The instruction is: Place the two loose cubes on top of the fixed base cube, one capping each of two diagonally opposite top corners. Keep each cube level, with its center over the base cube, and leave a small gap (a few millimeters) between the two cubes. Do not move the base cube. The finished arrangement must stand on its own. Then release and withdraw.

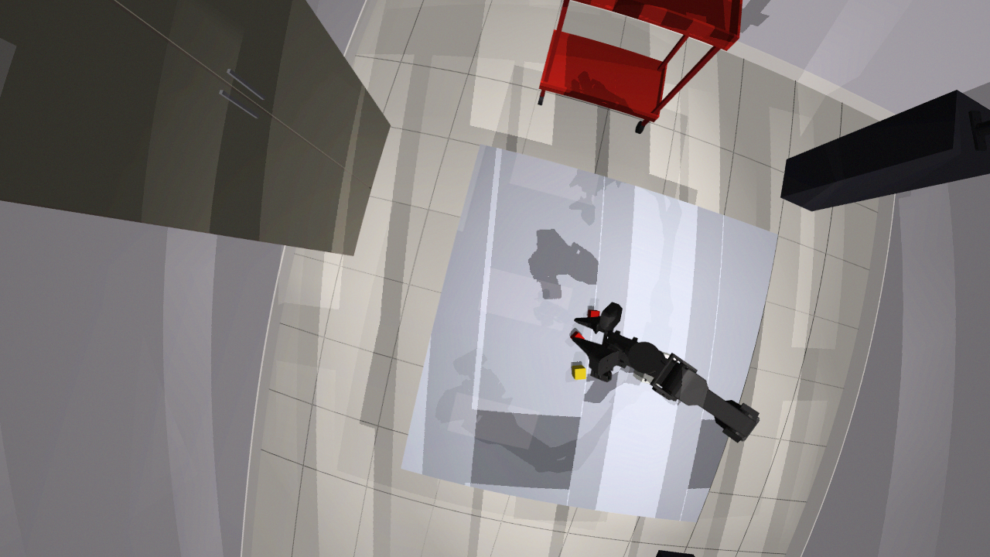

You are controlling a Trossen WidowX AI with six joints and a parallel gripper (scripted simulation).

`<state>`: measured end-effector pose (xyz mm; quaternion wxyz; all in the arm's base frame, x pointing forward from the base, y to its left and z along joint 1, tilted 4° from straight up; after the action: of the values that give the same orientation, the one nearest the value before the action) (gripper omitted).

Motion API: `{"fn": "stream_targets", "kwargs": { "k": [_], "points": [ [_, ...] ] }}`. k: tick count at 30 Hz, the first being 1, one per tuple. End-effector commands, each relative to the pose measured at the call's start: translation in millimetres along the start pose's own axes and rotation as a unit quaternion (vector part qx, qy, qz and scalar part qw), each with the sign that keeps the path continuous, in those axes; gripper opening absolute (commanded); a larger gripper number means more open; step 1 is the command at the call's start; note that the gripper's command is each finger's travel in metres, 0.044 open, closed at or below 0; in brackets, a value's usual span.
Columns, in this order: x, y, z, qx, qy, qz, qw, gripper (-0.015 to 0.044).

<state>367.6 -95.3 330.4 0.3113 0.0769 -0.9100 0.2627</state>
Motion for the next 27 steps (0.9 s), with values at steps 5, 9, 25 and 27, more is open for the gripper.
{"fn": "stream_targets", "kwargs": {
  "k": [5, 9, 25, 27],
  "points": [
    [-51.2, 72.1, 52.7, 0.128, 0.156, -0.171, 0.964, 0.0265],
    [-61.8, 105.9, 76.8, 0.195, 0.214, -0.260, 0.921, 0.0265],
    [-69.8, 136.6, 100.8, 0.251, 0.255, -0.341, 0.870, 0.0265],
    [-82.9, 145.1, 112.1, 0.251, 0.255, -0.341, 0.870, 0.0265]
  ]
}}
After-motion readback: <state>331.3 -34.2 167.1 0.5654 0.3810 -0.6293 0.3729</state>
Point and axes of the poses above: the point midway between the two fingers, 35 mm back from their tips, its own x axis back along the fingers, its own y axis across the jaws, z = x × y, the point moved 7 cm from there along x, back along the fingers, and after that the axes turned 3 degrees about x, right-handed, at the moved point
